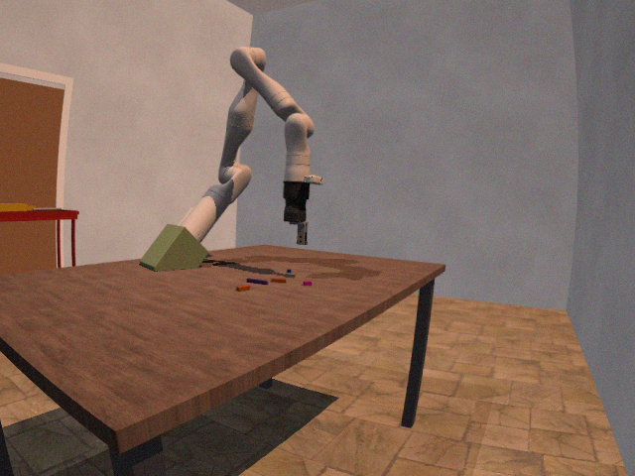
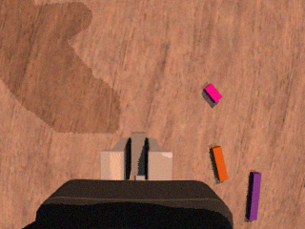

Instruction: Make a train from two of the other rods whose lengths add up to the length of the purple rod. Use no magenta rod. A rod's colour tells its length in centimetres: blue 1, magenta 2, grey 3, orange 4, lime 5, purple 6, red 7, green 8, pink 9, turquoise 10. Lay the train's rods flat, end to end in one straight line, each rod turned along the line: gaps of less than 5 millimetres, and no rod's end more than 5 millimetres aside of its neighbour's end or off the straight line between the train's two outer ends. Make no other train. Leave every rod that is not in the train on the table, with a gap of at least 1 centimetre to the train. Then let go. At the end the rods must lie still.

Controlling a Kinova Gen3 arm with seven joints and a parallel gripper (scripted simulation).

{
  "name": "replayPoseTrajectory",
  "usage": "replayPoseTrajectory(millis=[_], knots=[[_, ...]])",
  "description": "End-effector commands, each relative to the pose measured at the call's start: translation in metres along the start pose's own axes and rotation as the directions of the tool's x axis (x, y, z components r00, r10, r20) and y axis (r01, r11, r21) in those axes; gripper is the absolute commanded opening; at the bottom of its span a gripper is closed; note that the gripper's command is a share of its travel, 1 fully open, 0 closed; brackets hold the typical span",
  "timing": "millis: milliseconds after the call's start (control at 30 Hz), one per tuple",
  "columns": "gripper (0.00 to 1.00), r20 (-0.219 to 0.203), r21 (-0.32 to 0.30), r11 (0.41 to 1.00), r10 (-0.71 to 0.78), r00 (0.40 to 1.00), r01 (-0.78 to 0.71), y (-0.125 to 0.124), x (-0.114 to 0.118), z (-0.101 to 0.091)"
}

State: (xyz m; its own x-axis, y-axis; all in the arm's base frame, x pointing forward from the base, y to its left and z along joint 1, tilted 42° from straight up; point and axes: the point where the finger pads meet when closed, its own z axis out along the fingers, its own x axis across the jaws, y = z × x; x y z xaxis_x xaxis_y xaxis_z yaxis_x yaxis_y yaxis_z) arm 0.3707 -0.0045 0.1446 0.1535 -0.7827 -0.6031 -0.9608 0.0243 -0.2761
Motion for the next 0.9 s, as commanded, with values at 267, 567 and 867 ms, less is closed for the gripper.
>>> replayPoseTrajectory(millis=[267, 567, 867], knots=[[0.24, 0.0, 0.0, 1.0, 0.0, 1.0, 0.0, 0.0, 0.0, 0.012], [0.24, 0.0, 0.0, 1.0, 0.0, 1.0, 0.0, 0.0, 0.0, 0.049], [0.24, 0.0, 0.0, 1.0, 0.0, 1.0, 0.0, 0.0, 0.001, 0.076]])
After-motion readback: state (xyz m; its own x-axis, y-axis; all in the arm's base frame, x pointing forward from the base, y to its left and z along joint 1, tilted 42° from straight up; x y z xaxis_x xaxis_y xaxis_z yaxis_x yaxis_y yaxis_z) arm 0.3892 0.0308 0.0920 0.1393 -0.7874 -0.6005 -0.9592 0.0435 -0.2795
